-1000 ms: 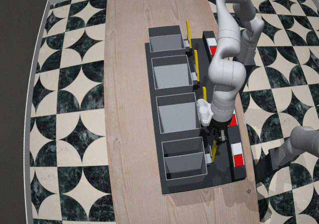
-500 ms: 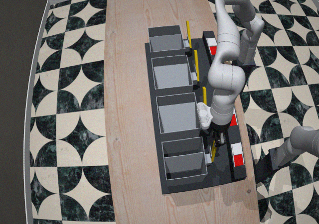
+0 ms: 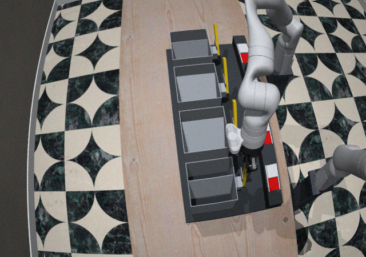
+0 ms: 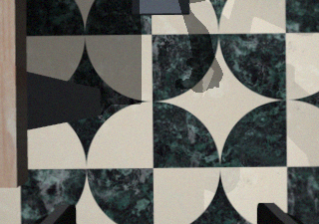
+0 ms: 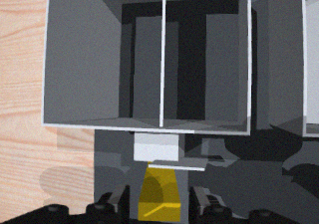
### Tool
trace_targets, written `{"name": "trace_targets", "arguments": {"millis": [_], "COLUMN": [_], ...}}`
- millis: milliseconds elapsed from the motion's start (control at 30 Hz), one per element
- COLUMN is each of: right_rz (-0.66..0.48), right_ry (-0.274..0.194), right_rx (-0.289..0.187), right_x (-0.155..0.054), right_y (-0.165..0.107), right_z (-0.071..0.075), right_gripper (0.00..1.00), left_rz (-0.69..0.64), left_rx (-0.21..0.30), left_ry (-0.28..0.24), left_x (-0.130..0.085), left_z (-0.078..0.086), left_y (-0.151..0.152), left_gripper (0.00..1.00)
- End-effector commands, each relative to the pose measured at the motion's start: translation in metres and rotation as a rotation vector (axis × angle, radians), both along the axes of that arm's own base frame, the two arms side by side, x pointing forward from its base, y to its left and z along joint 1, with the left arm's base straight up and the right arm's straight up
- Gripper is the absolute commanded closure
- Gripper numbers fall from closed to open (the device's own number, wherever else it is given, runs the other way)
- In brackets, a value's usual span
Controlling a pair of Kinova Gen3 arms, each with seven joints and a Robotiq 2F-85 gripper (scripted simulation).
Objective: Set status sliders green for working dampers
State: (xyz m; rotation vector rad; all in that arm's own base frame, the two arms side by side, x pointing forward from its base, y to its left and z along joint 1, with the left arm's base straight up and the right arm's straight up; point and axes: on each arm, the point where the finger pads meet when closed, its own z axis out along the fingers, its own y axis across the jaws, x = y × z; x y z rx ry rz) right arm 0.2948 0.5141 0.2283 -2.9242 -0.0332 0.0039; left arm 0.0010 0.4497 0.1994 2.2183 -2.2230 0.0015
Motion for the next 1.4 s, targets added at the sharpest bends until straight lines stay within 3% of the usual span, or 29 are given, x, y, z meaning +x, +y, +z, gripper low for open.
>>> {"name": "trace_targets", "arguments": {"millis": [0, 400, 1367], "right_rz": [0.0, 0.0, 0.0], "right_ry": [-0.001, -0.001, -0.001], "right_rx": [0.002, 0.002, 0.002], "right_x": [0.0, 0.0, 0.0], "right_y": [0.001, 0.004, 0.005], "right_z": [-0.004, -0.017, -0.018], "right_gripper": [0.566, 0.566, 0.566], "left_rz": [0.0, 0.0, 0.0], "left_rx": [0.002, 0.002, 0.002], "left_ry": [0.0, 0.0, 0.0], "left_x": [0.0, 0.0, 0.0], "left_z": [0.001, 0.001, 0.001], "left_y": [0.0, 0.0, 0.0], "left_gripper": [0.002, 0.002, 0.002]}}
